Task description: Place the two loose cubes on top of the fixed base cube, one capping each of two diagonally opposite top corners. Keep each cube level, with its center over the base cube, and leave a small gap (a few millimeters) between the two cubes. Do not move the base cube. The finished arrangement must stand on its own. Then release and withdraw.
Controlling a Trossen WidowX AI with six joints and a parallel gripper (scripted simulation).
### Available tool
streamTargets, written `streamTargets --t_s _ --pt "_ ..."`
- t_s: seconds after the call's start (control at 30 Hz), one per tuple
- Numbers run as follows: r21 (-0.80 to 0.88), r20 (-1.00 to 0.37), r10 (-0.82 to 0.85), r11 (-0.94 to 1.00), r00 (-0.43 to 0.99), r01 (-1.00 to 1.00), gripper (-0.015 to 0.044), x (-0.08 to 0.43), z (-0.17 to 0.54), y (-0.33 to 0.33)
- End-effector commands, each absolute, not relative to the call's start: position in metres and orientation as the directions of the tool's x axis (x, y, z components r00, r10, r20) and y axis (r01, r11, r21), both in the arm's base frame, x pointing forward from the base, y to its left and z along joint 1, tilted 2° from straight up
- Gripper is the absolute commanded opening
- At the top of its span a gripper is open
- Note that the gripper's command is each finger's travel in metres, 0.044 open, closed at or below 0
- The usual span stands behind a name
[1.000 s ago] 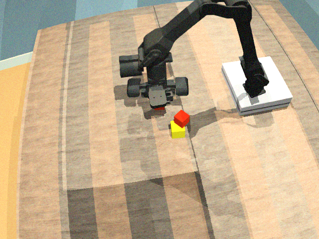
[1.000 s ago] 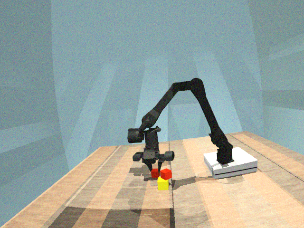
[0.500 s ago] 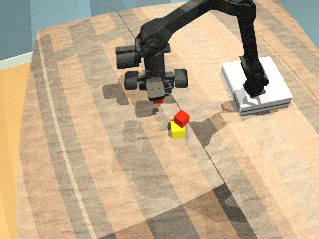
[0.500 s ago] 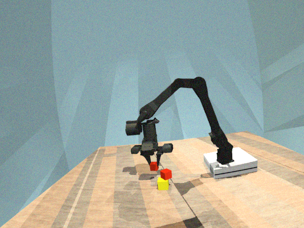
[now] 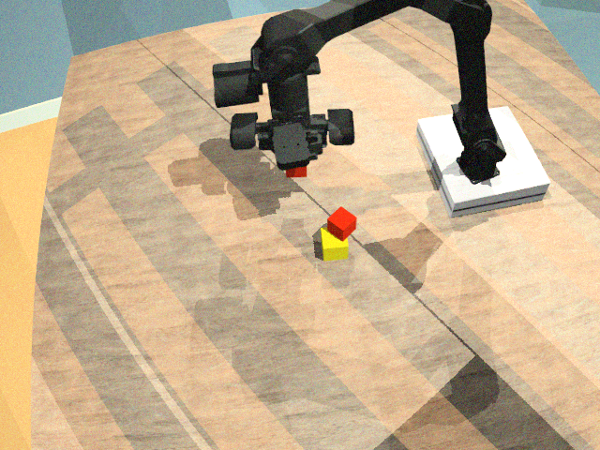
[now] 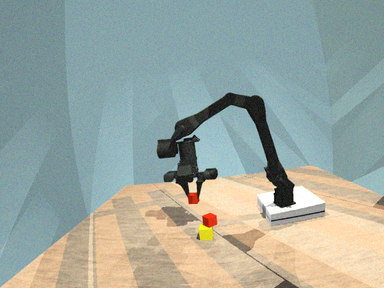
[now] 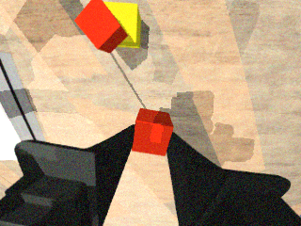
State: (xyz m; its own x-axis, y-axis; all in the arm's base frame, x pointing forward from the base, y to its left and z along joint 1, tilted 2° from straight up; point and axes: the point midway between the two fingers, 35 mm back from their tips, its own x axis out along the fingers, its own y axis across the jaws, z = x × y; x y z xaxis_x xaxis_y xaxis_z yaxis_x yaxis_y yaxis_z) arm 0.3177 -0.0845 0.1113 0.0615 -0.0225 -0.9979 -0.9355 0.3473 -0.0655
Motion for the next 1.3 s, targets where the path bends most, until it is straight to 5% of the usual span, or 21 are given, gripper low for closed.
streamTargets --t_s 0.0,1.27 --pt "-0.076 -0.997 -0.022 0.344 0.072 -0.936 0.0105 0.317 0.128 -0.084" --pt "-0.054 -0.997 -0.011 0.780 0.072 -0.624 0.0105 0.319 0.130 0.019"
